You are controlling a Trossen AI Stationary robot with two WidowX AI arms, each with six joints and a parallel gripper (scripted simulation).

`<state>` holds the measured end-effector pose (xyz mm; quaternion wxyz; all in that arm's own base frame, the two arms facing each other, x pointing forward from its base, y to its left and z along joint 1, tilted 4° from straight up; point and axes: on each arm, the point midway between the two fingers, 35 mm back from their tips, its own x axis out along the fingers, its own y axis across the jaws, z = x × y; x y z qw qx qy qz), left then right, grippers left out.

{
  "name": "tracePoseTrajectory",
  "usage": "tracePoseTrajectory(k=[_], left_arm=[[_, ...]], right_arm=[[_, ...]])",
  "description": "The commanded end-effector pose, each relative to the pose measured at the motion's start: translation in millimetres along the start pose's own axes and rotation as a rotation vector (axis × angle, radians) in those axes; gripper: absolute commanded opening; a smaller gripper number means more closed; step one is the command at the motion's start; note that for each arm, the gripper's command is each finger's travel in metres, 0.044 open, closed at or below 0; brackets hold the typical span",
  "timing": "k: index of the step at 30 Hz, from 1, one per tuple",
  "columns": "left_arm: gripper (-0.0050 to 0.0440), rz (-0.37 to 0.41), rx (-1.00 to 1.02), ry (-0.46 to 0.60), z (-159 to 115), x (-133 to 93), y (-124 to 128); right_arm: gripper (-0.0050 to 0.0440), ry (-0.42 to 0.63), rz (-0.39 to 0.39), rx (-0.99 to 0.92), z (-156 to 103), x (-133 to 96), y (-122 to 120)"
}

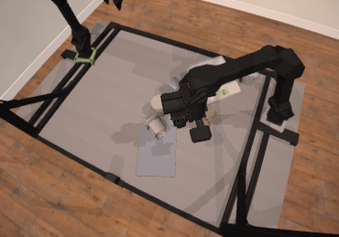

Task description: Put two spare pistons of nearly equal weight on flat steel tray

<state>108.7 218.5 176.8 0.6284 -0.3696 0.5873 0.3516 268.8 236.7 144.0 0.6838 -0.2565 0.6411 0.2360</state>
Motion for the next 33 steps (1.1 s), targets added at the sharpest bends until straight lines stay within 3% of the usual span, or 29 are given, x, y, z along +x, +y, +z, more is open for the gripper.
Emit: tracePoseTrajectory(k=[1,6,16,18,33], left_arm=[[0.0440,-0.002,0.001,0.001,0,0,0],[0.0440,-0.002,0.001,0.001,0,0,0],[0.0440,-0.002,0.001,0.001,0,0,0],[0.0440,-0.002,0.001,0.001,0,0,0],[0.0440,-0.002,0.001,0.001,0,0,0]], right_arm=[[0.0378,0.011,-0.005,0.022,-1,3,-5],[0.0378,0.013,-0.005,0.149,-8,-1,-28],[0.0378,0.014,-0.004,0.231,-26,-8,-75],[0.0378,0.014,-0.004,0.231,-26,-8,-75],[0.0378,0.015,-0.004,0.476,-66,-17,-137]])
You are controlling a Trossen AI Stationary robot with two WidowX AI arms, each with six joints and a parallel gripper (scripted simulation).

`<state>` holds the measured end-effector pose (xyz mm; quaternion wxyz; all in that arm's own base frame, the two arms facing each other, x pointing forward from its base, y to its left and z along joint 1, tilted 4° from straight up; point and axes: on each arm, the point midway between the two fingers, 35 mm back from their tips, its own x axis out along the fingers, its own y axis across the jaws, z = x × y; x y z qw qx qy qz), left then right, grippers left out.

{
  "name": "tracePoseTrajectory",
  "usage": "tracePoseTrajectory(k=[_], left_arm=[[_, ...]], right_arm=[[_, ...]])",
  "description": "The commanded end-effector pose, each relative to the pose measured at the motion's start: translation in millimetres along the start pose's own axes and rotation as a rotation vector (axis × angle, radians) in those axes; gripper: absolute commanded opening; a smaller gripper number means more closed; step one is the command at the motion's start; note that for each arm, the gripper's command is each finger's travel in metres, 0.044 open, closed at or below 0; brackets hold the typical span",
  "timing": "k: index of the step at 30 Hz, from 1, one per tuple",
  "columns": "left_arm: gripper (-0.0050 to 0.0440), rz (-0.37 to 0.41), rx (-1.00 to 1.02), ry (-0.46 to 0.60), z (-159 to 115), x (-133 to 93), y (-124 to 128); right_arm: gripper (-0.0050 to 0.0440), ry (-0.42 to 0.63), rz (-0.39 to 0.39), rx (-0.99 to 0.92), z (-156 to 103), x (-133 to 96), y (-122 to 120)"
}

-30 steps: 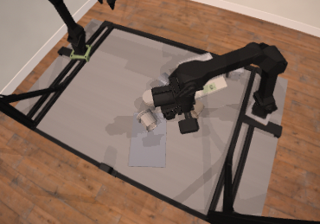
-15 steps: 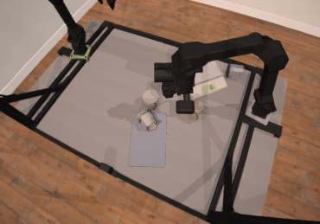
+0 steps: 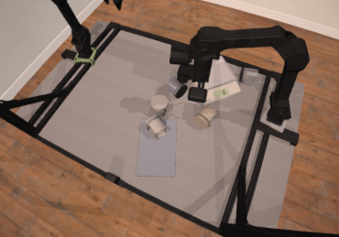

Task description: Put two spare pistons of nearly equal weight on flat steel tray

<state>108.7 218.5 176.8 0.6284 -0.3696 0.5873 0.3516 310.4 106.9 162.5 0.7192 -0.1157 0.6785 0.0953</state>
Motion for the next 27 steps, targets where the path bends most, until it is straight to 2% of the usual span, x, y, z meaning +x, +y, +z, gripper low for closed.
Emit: tracePoseTrajectory(k=[1,5,10,17,19,24,27], left_arm=[[0.0440,-0.002,0.001,0.001,0,0,0],[0.0440,-0.002,0.001,0.001,0,0,0],[0.0440,-0.002,0.001,0.001,0,0,0],[0.0440,-0.002,0.001,0.001,0,0,0],[0.0440,-0.002,0.001,0.001,0,0,0],[0.0440,-0.002,0.001,0.001,0,0,0],[0.0440,-0.002,0.001,0.001,0,0,0]], right_arm=[[0.0378,0.005,0.004,0.064,-8,-2,-16],[0.0378,0.005,0.004,0.144,-13,-4,-30],[0.0378,0.005,0.004,0.149,-21,-7,-53],[0.0378,0.004,0.004,0.285,-36,-11,-84],[0.0378,0.004,0.004,0.285,-36,-11,-84],[0.0378,0.002,0.003,0.394,-50,-14,-105],[0.0378,0.002,0.003,0.396,-59,-16,-117]])
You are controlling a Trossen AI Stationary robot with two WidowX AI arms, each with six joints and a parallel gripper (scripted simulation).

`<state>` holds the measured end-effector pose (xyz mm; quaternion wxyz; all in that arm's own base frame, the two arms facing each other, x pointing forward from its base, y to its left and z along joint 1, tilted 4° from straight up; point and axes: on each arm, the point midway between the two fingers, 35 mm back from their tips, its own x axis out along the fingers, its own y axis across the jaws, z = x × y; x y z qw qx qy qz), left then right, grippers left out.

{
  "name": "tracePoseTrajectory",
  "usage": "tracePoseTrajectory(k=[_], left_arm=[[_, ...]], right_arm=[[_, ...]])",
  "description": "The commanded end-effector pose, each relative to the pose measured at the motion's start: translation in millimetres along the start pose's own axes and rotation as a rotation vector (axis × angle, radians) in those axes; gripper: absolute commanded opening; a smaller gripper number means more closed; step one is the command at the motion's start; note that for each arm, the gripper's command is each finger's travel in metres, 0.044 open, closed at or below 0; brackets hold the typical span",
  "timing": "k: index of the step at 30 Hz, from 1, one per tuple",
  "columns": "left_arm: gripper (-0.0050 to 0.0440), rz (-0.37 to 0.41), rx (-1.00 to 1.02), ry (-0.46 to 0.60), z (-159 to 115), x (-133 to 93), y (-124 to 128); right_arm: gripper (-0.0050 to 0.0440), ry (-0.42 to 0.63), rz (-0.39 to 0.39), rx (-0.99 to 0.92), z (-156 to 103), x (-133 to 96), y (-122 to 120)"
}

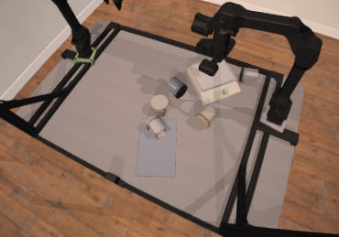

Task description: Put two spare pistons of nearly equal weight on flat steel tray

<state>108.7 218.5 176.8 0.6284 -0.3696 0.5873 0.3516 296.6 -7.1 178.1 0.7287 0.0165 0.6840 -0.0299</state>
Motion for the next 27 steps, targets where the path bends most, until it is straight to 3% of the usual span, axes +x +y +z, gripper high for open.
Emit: tracePoseTrajectory(k=[1,9,27], left_arm=[[0.0440,-0.002,0.001,0.001,0,0,0],[0.0440,-0.002,0.001,0.001,0,0,0],[0.0440,-0.002,0.001,0.001,0,0,0]], right_arm=[[0.0378,0.003,0.004,0.057,-9,-2,-20],[0.0378,0.002,0.003,0.113,-19,-6,-48],[0.0378,0.003,0.003,0.540,-73,-5,-107]])
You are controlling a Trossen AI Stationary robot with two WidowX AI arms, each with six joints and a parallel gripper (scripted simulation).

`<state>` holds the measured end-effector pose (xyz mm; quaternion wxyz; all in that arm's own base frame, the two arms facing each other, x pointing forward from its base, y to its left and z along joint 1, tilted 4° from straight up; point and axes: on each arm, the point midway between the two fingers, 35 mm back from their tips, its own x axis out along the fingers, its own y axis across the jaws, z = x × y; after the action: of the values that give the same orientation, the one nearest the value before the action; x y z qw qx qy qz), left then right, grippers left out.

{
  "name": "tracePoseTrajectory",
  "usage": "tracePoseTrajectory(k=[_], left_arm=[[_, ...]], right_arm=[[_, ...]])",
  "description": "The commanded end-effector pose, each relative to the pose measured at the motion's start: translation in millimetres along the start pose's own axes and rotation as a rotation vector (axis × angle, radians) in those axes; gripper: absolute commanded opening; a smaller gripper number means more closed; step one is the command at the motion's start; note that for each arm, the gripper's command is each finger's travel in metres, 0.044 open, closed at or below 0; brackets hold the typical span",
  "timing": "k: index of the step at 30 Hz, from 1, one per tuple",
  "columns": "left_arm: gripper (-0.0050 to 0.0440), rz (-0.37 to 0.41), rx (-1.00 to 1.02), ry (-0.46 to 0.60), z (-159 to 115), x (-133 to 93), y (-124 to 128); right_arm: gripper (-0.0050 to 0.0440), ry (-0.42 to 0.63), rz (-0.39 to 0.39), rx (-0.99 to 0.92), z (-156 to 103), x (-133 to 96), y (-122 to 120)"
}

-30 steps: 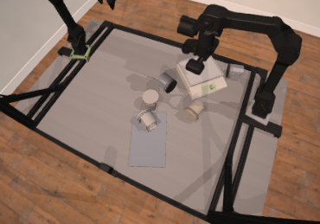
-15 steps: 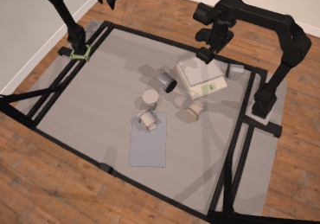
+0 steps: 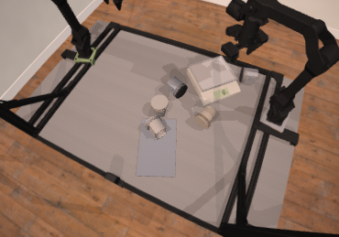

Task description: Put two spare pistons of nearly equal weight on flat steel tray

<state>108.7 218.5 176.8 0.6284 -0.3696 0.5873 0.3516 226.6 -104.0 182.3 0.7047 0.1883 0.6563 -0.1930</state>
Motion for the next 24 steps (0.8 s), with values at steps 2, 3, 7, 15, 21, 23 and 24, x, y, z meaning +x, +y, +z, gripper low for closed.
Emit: tracePoseTrajectory(k=[2,3,7,15,21,23,24], left_arm=[[0.0440,-0.002,0.001,0.001,0,0,0],[0.0440,-0.002,0.001,0.001,0,0,0],[0.0440,-0.002,0.001,0.001,0,0,0],[0.0440,-0.002,0.001,0.001,0,0,0],[0.0440,-0.002,0.001,0.001,0,0,0],[0.0440,-0.002,0.001,0.001,0,0,0],[0.0440,-0.002,0.001,0.001,0,0,0]], right_arm=[[0.0378,0.007,0.004,0.113,-9,1,-19],[0.0378,0.007,0.004,0.139,-10,2,-24],[0.0378,0.007,0.004,0.193,-16,2,-43],[0.0378,0.007,0.004,0.193,-25,2,-77],[0.0378,0.013,0.018,0.089,-26,2,-82],[0.0378,0.015,0.025,0.036,-26,2,-82],[0.0378,0.016,0.028,0.009,-26,2,-82]])
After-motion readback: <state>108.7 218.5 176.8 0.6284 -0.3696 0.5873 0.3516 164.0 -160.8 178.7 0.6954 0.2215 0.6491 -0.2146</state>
